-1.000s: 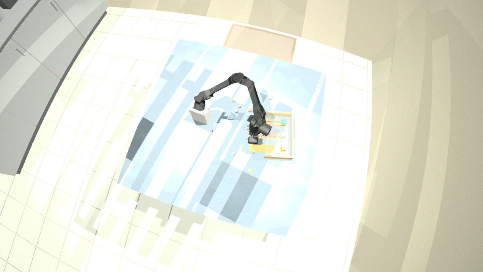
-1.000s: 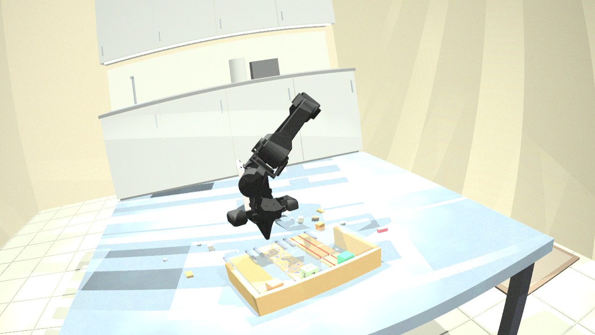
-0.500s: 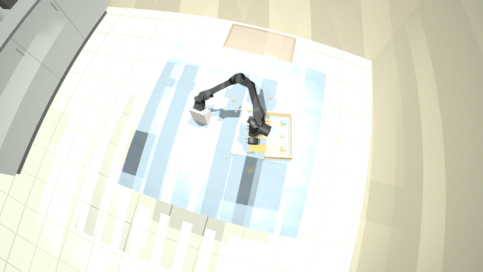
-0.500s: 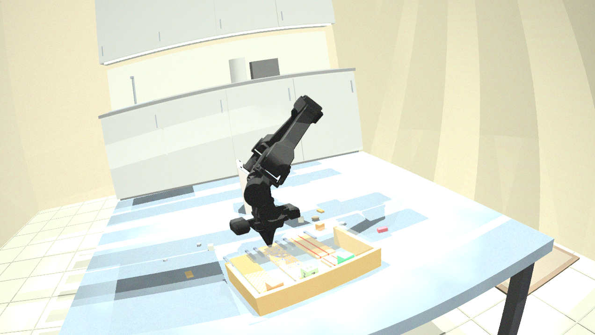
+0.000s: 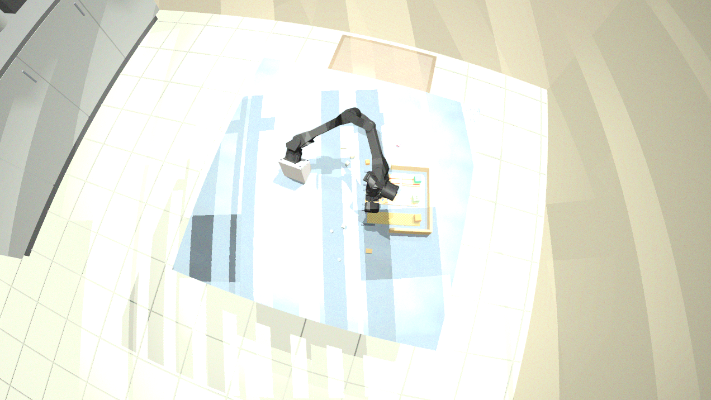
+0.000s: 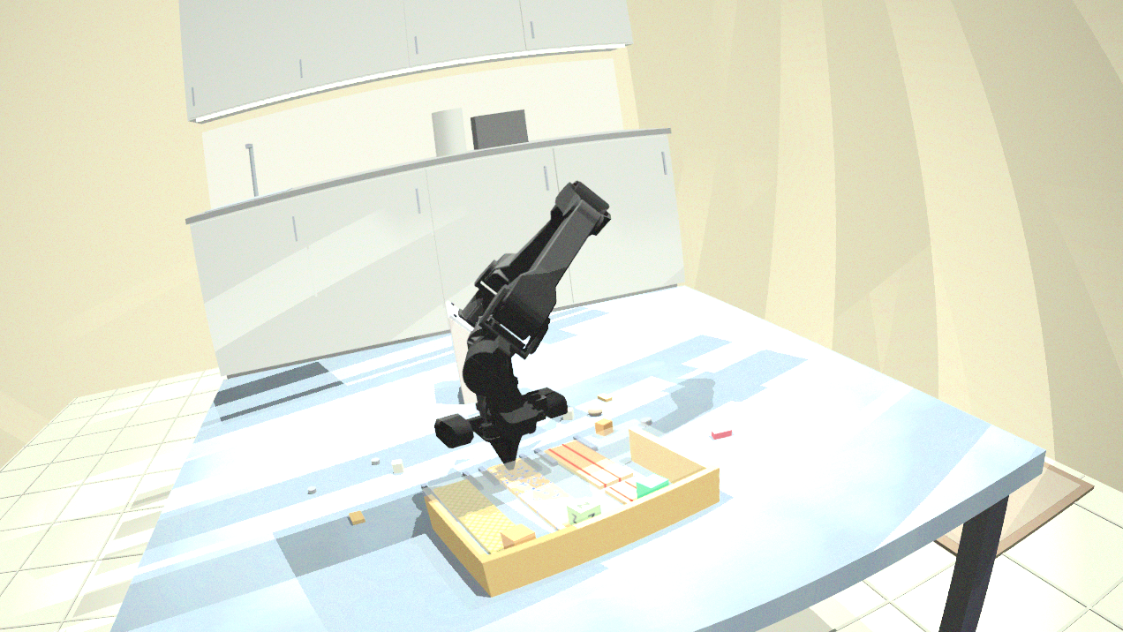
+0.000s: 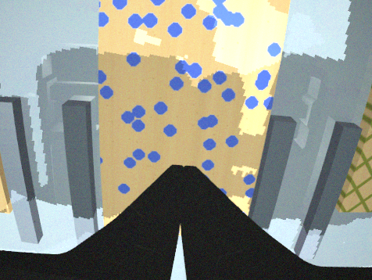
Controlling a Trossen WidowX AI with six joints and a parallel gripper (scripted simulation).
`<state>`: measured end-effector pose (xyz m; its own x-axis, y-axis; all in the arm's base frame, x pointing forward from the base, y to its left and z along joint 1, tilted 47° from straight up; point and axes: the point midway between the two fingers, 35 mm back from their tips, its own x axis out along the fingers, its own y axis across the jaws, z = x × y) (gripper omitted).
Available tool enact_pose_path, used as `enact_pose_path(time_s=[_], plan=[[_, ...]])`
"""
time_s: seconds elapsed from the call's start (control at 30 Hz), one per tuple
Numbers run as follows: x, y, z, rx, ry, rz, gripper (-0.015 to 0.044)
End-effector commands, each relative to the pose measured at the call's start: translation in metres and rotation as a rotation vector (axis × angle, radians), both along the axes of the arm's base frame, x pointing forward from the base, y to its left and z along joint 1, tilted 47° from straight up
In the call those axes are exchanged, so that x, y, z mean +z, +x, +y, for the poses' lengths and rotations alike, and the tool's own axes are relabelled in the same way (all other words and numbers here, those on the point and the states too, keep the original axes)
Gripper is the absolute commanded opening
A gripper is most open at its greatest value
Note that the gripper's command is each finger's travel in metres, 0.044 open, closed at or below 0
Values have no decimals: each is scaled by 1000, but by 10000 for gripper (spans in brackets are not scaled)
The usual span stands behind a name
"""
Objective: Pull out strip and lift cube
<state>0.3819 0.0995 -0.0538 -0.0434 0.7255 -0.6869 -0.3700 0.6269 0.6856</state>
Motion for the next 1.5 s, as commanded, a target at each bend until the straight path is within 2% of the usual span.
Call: enact_pose_path(time_s=[0.0, 1.47], plan=[[0, 0, 2, 0, 4, 3, 0], [-3, 0, 4, 0, 4, 3, 0]])
